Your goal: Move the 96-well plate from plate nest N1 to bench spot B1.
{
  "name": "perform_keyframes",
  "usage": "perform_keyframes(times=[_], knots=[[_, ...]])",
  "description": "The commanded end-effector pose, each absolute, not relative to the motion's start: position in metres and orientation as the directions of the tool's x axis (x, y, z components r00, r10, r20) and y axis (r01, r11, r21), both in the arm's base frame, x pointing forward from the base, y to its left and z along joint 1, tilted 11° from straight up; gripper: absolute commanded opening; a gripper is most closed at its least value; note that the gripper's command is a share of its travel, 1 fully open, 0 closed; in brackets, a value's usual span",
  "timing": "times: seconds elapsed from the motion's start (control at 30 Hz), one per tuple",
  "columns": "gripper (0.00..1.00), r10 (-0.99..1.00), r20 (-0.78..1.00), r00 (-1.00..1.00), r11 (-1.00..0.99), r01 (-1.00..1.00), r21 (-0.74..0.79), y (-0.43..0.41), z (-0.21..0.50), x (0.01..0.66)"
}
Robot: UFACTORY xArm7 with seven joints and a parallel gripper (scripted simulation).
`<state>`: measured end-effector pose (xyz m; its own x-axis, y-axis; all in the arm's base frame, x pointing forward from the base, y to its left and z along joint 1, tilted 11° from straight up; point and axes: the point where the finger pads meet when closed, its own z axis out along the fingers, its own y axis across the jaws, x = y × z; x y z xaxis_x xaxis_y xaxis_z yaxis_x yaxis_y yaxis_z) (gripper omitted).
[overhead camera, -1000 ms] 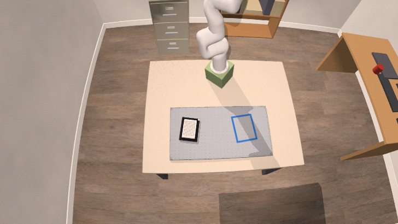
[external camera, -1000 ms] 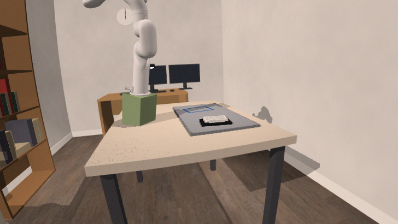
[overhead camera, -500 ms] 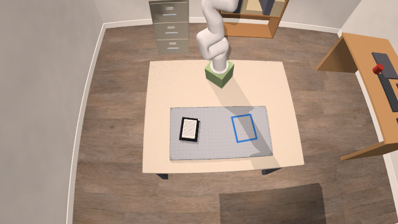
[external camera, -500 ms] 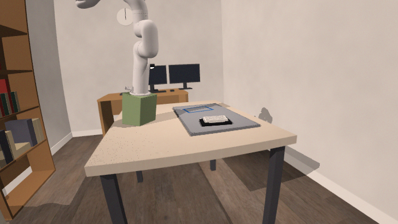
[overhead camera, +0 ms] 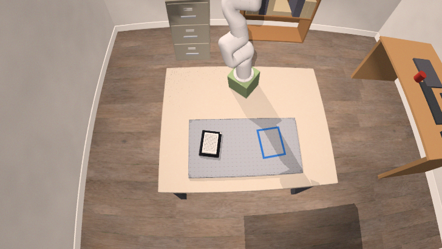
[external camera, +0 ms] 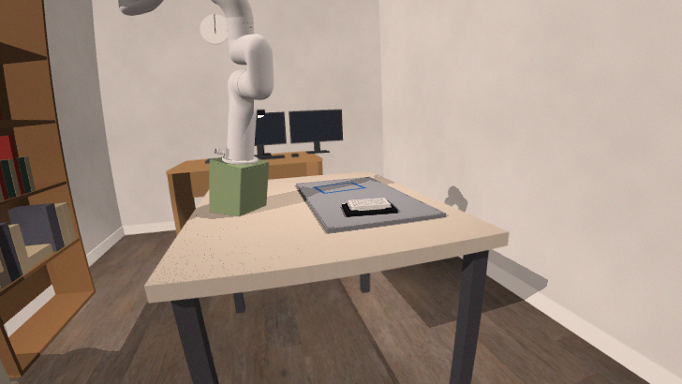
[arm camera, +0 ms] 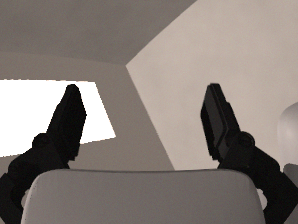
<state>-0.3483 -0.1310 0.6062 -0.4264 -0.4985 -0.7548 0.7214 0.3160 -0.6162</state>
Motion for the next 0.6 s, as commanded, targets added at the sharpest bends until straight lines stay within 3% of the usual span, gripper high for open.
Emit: perform_keyframes(times=[0.0,0.57], knots=[[1.00,-0.496,-0.757,-0.426,0.318,0.722,-0.615,-0.143,0.601,-0.350],[1.00,-0.471,-0.790,-0.393,0.371,0.724,-0.582,-0.206,0.567,-0.353]])
